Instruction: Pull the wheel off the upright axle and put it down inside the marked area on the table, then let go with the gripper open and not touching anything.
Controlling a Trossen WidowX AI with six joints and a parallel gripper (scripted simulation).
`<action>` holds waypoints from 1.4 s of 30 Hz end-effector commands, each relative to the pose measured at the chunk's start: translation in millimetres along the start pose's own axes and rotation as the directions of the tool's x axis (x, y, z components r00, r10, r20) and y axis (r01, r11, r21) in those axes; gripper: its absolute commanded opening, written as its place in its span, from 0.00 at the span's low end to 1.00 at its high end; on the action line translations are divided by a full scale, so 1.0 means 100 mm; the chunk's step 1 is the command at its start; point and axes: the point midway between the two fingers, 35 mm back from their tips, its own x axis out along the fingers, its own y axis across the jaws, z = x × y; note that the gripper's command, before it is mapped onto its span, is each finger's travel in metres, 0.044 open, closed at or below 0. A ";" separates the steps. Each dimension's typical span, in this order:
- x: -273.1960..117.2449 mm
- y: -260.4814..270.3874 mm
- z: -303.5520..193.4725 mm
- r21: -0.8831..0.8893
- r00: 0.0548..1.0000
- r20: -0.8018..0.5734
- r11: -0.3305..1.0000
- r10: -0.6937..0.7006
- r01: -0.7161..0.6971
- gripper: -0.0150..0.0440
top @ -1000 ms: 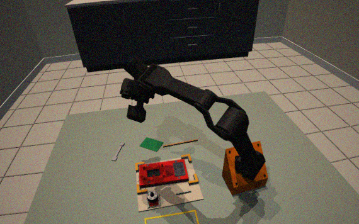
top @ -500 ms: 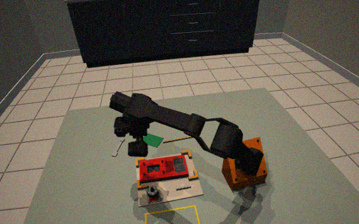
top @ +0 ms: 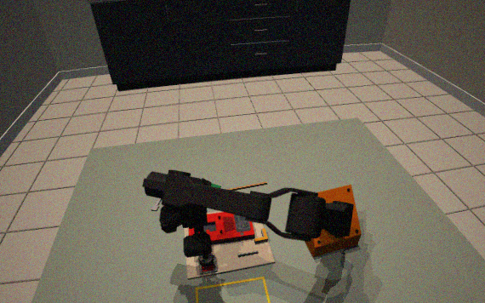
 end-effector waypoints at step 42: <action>0.73 0.11 -0.09 0.002 1.000 -0.017 1.000 0.014 -0.014 0.49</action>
